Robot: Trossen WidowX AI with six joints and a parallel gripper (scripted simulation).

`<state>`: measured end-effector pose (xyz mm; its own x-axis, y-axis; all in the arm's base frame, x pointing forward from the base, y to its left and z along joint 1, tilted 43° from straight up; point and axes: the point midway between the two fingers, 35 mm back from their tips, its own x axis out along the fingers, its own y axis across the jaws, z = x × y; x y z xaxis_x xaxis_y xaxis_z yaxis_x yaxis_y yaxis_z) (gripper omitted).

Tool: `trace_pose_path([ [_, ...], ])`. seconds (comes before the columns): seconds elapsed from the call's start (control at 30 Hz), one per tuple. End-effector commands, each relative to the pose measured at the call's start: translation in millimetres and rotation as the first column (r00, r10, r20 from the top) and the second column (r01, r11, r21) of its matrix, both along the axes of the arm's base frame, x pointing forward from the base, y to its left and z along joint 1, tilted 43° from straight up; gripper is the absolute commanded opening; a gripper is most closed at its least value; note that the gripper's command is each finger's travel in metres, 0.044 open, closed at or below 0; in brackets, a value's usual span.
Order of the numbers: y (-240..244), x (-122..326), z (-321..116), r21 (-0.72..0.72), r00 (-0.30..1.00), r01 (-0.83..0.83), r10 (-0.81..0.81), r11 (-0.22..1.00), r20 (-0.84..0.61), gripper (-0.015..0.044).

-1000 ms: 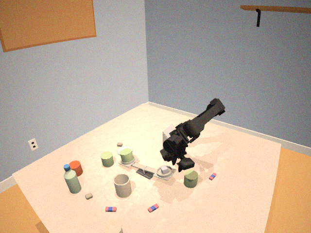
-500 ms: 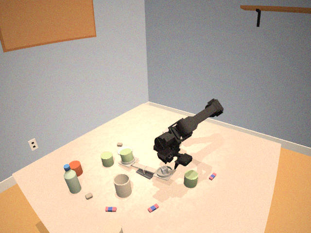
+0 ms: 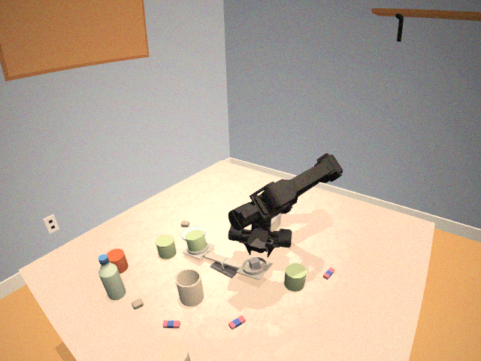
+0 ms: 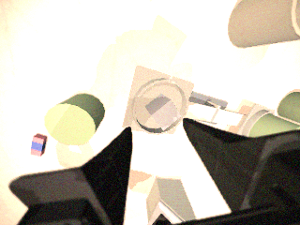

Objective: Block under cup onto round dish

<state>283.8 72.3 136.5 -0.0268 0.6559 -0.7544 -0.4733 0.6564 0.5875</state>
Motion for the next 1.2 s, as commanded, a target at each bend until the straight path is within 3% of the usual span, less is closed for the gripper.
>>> trace_pose_path([
  [0.0,-5.2,3.5,0.3,0.010,0.990,-0.106,0.104,0.994,0.093,0.0260],
  [0.37,-15.0,6.1,-5.3,-0.008,0.883,-0.373,0.357,0.928,0.306,0.0260],
  [1.17,4.3,5.2,-26.3,-0.008,0.880,-0.377,0.360,0.926,0.310,0.0260],
])
